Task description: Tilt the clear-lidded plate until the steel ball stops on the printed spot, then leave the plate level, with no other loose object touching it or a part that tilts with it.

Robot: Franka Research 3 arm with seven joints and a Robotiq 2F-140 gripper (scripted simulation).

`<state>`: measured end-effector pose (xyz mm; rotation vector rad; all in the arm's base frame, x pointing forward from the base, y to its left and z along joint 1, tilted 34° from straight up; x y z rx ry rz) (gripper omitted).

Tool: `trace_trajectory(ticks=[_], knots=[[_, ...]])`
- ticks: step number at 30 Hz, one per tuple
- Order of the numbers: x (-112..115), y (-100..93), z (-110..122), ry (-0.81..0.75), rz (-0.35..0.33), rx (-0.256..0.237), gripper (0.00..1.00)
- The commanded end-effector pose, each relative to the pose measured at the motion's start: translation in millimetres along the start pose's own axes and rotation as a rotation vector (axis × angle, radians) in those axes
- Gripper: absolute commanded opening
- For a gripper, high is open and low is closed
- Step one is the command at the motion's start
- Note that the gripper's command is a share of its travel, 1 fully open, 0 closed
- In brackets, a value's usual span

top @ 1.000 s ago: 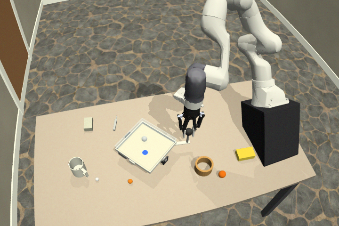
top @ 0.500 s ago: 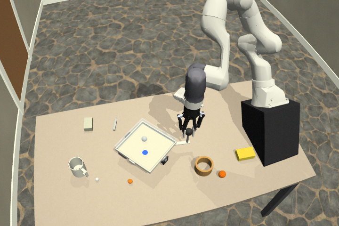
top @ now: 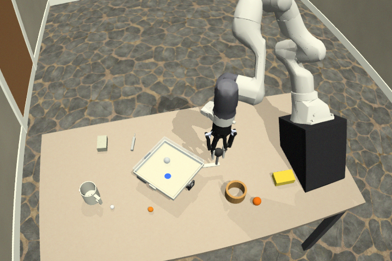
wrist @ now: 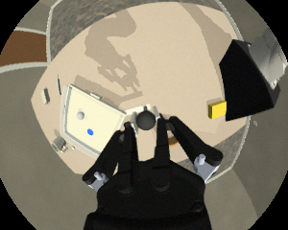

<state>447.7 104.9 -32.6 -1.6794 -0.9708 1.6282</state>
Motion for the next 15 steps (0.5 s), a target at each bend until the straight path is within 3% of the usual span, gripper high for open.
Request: trace_trajectory(ticks=[1,15], knots=[[5.0,-3.0,-1.1,0.0,-0.004,-0.003,0.0],[8.5,-4.5,-1.9,0.0,-0.004,-0.003,0.0]])
Point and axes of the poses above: the point where the finger pads meet when closed, its own y axis out along the fingers, its own z axis across the jaws, x = y × z, the point moved 3 cm from there along -y, back along the fingers
